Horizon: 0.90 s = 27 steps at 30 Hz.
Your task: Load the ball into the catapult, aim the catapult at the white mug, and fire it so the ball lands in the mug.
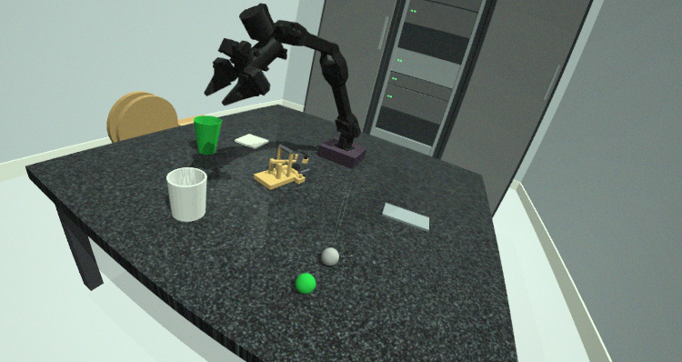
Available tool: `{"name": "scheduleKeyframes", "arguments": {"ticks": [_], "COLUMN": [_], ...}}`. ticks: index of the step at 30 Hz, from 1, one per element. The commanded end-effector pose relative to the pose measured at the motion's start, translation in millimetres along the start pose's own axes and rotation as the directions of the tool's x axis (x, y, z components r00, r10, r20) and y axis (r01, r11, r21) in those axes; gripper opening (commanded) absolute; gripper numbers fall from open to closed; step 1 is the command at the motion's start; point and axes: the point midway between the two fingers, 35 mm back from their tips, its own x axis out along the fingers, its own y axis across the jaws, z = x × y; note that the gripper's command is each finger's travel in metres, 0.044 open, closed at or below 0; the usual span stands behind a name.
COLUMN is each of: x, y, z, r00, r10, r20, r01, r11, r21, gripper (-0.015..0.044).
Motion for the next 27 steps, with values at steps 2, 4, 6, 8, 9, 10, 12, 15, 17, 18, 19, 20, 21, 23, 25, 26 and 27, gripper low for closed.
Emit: {"name": "scheduleKeyframes", "arguments": {"ticks": [2, 4, 6, 8, 9, 10, 12, 15, 17, 18, 19, 20, 21, 23, 25, 26, 27], "x": [-0.5, -0.5, -0.5, -0.5, -0.5, -0.5, -0.5, -0.5, -0.5, -0.5, -0.5, -0.5, -0.5, -0.5, -0.5, -0.5, -0.5], "y": [-0.6, -0.6, -0.6, -0.6, -0.6, -0.6, -0.6, -0.6, -0.6, -0.6, -0.6, -0.6, -0.6, -0.6, -0.6, -0.6, -0.6], "z": [1.6, 1.6, 1.6, 1.6, 1.6, 1.6, 1.6, 1.6, 1.6, 1.6, 1.6, 1.6, 1.6, 1.6, 1.6, 1.6, 1.6], "r00": [1.000, 1.000, 1.000, 1.000, 1.000, 1.000, 1.000, 1.000, 1.000, 1.000, 1.000, 1.000, 1.000, 1.000, 1.000, 1.000, 1.000], "r10": [-0.005, -0.005, -0.005, -0.005, -0.005, -0.005, -0.005, -0.005, -0.005, -0.005, -0.005, -0.005, -0.005, -0.005, -0.005, -0.005, -0.005], "r20": [0.006, 0.006, 0.006, 0.006, 0.006, 0.006, 0.006, 0.006, 0.006, 0.006, 0.006, 0.006, 0.006, 0.006, 0.006, 0.006, 0.006], "r01": [0.005, 0.005, 0.005, 0.005, 0.005, 0.005, 0.005, 0.005, 0.005, 0.005, 0.005, 0.005, 0.005, 0.005, 0.005, 0.005, 0.005], "r11": [1.000, 1.000, 1.000, 1.000, 1.000, 1.000, 1.000, 1.000, 1.000, 1.000, 1.000, 1.000, 1.000, 1.000, 1.000, 1.000, 1.000], "r21": [0.005, 0.005, 0.005, 0.005, 0.005, 0.005, 0.005, 0.005, 0.005, 0.005, 0.005, 0.005, 0.005, 0.005, 0.005, 0.005, 0.005], "gripper": [0.0440, 0.0414, 0.0361, 0.0309, 0.0282, 0.0256, 0.0204, 0.0125, 0.0072, 0.0046, 0.0020, 0.0000, 0.0000, 0.0000, 0.0000, 0.0000, 0.0000]}}
